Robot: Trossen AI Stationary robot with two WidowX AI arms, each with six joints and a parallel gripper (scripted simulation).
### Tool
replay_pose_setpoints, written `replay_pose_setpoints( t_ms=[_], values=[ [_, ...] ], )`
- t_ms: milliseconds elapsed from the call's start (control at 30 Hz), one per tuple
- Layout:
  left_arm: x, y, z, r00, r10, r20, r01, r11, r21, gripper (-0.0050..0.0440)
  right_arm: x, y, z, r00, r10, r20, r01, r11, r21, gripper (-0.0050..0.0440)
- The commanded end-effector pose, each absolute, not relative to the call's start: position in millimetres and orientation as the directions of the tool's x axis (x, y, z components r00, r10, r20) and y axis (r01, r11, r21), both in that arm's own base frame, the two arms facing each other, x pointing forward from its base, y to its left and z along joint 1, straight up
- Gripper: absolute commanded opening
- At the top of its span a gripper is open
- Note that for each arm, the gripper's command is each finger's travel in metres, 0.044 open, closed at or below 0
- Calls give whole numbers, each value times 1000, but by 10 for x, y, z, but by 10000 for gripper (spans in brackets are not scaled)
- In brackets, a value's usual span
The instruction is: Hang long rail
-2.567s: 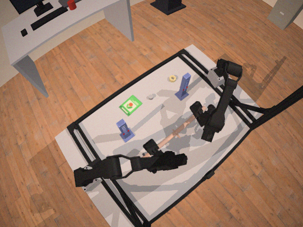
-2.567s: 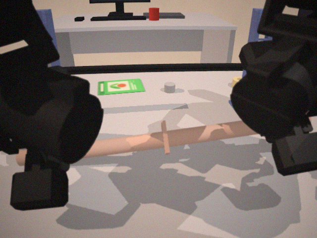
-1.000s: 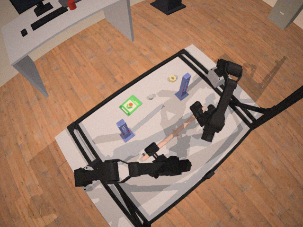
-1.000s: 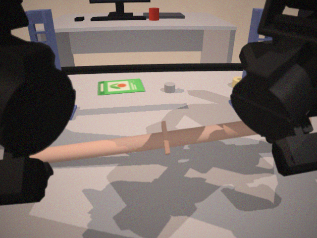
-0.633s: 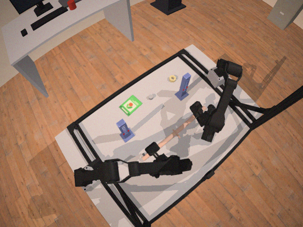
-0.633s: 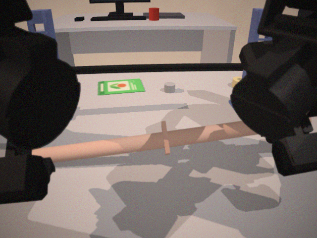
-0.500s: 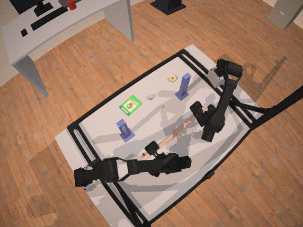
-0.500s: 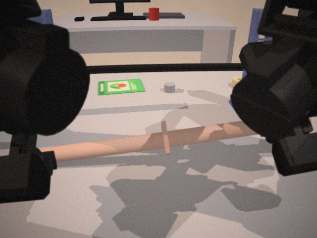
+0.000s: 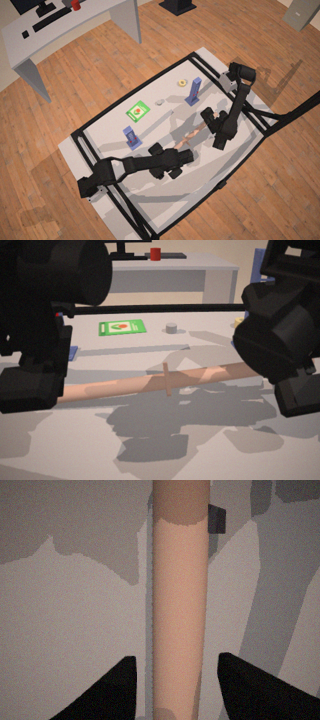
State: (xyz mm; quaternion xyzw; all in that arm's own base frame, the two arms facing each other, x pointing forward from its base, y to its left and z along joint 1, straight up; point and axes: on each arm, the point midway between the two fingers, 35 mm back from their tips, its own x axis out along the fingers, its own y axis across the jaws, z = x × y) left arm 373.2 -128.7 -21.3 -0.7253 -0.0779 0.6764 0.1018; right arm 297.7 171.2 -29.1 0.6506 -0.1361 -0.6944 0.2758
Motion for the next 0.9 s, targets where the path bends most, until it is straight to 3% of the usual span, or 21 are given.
replay_pose_setpoints(
  t_ms=[0,367,867],
  values=[
    [3724,-1223,-205,78,170,-982,-36,-984,-174,160,2991,1706,-280,5,-564,-826,201,-808,553,0],
    [3750,-1116,-190,115,-6,-993,-77,-997,-3,160,2991,1705,-279,7,-565,-825,203,-807,554,0],
    [3765,-1115,-329,116,-9,-993,-78,-997,0,160,2991,1705,-279,7,-565,-825,203,-807,555,0]
  ],
)
